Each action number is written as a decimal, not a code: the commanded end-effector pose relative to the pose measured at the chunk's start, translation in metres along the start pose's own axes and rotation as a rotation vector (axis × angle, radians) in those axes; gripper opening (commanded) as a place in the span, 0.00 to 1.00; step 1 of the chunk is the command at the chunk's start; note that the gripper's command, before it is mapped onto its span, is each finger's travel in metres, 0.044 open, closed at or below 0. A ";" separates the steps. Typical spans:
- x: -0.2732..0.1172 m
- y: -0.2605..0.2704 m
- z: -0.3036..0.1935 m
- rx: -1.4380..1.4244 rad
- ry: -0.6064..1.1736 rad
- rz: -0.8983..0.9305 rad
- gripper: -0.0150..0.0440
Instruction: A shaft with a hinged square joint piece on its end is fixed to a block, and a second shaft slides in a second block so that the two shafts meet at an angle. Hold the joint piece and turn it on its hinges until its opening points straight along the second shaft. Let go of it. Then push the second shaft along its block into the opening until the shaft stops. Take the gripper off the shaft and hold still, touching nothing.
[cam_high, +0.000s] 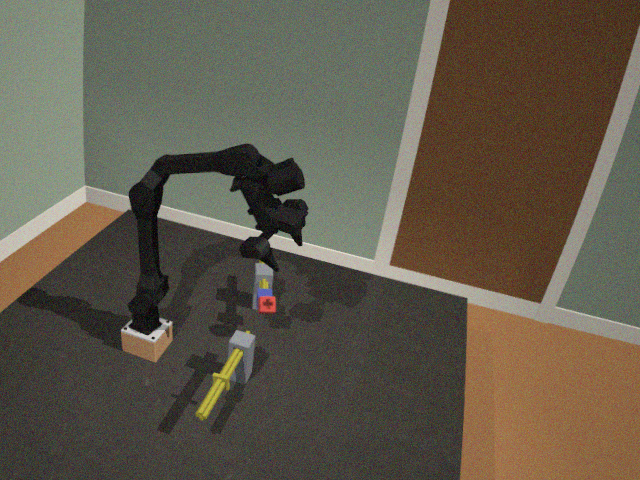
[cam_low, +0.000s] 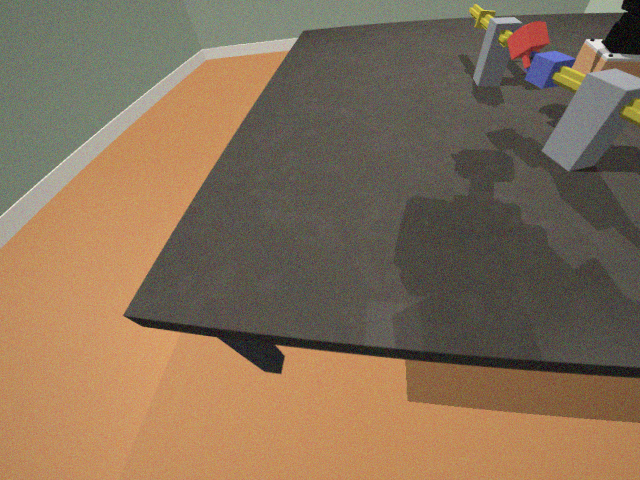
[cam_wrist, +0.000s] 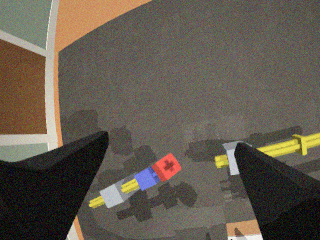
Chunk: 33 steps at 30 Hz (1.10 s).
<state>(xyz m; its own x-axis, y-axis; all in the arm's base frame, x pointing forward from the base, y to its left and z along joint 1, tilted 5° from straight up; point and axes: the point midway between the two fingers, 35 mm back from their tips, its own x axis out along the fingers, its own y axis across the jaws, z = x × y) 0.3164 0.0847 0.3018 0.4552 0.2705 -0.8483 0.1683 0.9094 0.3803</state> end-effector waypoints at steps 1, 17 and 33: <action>0.019 -0.005 -0.008 -0.059 0.077 -0.052 1.00; 0.088 -0.025 -0.056 -0.351 0.458 -0.237 1.00; 0.092 -0.026 -0.059 -0.719 0.493 -0.189 1.00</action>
<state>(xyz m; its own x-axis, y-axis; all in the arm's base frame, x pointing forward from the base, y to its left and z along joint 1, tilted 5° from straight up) 0.3026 0.1049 0.1934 0.0131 0.0600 -0.9981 -0.3968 0.9165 0.0499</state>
